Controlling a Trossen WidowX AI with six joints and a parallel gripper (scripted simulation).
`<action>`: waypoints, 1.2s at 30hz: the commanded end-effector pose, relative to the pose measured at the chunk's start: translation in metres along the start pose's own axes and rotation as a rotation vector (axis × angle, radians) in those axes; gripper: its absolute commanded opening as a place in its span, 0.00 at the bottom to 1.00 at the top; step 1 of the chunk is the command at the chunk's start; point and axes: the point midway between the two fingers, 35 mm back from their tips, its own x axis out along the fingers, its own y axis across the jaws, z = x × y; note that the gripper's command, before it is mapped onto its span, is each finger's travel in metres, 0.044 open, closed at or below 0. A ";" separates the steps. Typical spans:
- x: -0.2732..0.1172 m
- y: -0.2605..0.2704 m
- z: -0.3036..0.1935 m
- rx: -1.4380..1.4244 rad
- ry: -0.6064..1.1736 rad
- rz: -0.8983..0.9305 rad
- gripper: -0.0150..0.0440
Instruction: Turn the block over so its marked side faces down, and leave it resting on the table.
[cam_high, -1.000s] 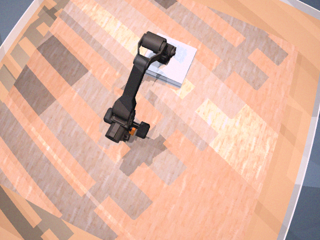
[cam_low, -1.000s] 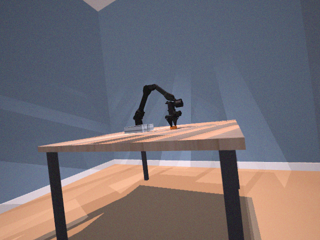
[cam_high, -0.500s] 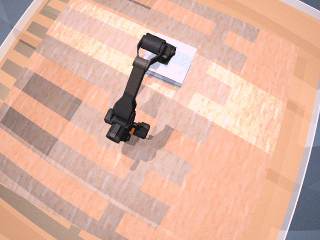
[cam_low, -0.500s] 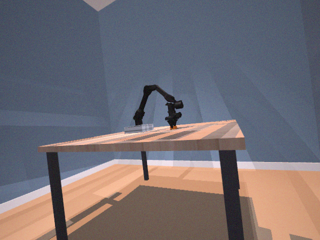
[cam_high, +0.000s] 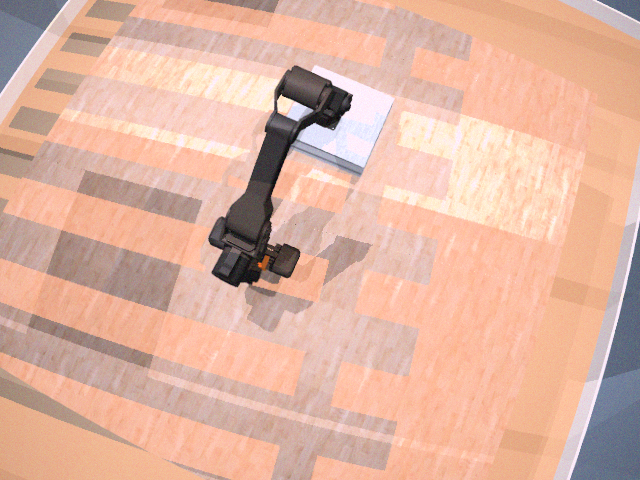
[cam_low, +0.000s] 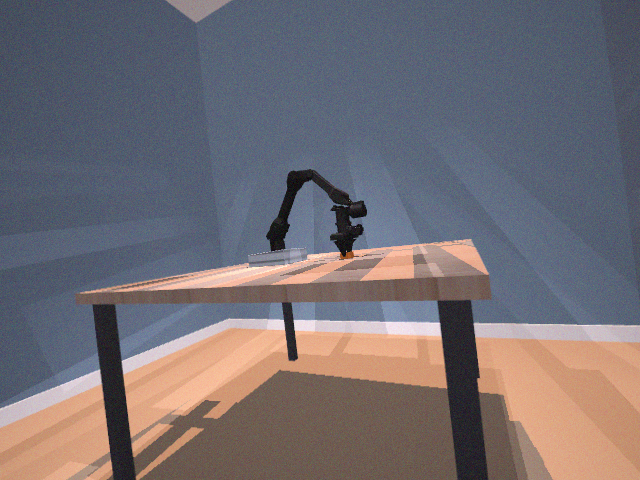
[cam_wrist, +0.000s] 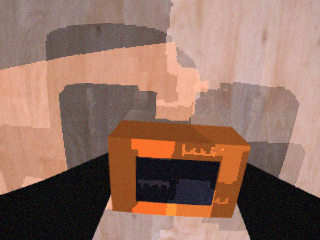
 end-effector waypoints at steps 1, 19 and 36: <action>0.000 0.000 0.000 0.002 -0.001 0.000 0.52; -0.026 0.000 0.002 0.003 -0.071 0.000 0.25; -0.018 0.000 0.003 0.002 -0.334 -0.001 0.25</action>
